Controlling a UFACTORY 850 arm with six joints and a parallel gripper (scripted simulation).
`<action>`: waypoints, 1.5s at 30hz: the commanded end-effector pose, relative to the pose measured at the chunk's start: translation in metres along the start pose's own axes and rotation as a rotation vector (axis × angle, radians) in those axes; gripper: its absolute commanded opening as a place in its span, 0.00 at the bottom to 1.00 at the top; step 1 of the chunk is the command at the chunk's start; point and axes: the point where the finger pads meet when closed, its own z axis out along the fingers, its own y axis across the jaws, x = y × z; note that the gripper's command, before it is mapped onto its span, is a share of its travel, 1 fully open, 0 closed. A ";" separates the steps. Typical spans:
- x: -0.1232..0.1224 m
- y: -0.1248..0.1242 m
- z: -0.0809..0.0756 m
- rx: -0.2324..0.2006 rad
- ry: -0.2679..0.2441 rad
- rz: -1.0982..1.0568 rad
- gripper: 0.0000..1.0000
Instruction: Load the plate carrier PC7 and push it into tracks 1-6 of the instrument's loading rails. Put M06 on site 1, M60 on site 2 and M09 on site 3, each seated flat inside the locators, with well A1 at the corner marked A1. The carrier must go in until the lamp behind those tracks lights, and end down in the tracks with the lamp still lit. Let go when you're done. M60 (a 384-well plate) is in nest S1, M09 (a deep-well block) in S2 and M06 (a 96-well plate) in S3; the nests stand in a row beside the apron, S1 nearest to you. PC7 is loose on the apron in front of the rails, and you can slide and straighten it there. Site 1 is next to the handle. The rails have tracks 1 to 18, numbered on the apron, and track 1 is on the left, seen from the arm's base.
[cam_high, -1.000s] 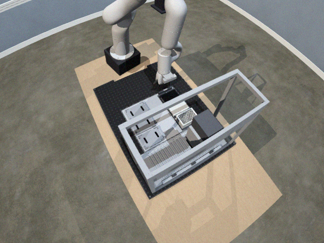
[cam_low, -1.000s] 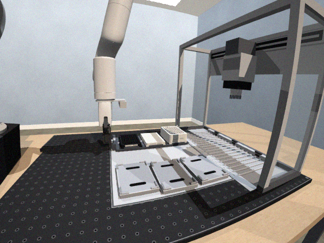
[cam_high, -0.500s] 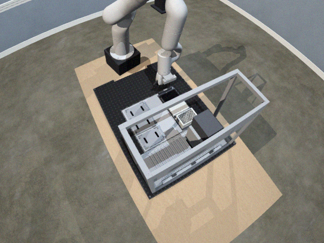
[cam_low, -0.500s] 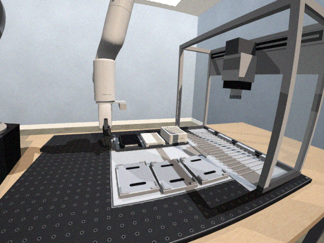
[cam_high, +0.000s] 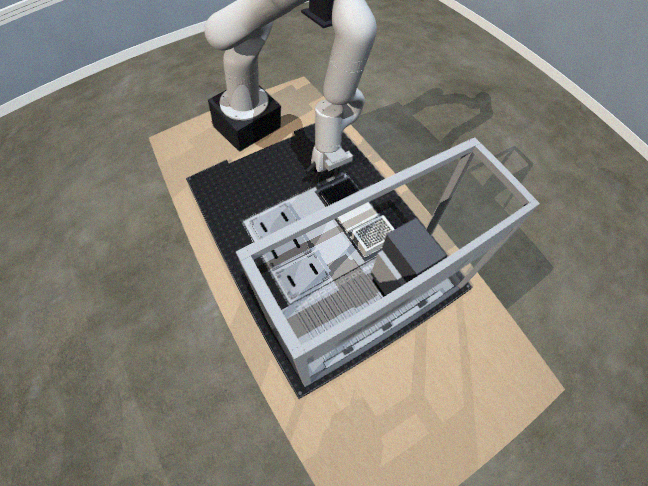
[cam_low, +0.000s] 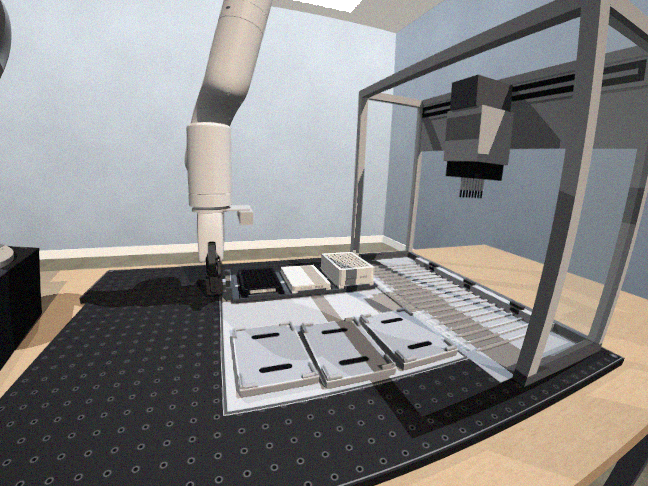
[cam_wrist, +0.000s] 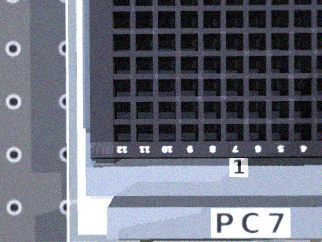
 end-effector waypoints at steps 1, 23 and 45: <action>0.001 0.000 0.001 0.000 0.001 0.000 0.82; 0.007 0.000 0.003 0.000 0.001 0.000 0.82; 0.028 0.000 0.003 0.000 0.001 0.000 0.82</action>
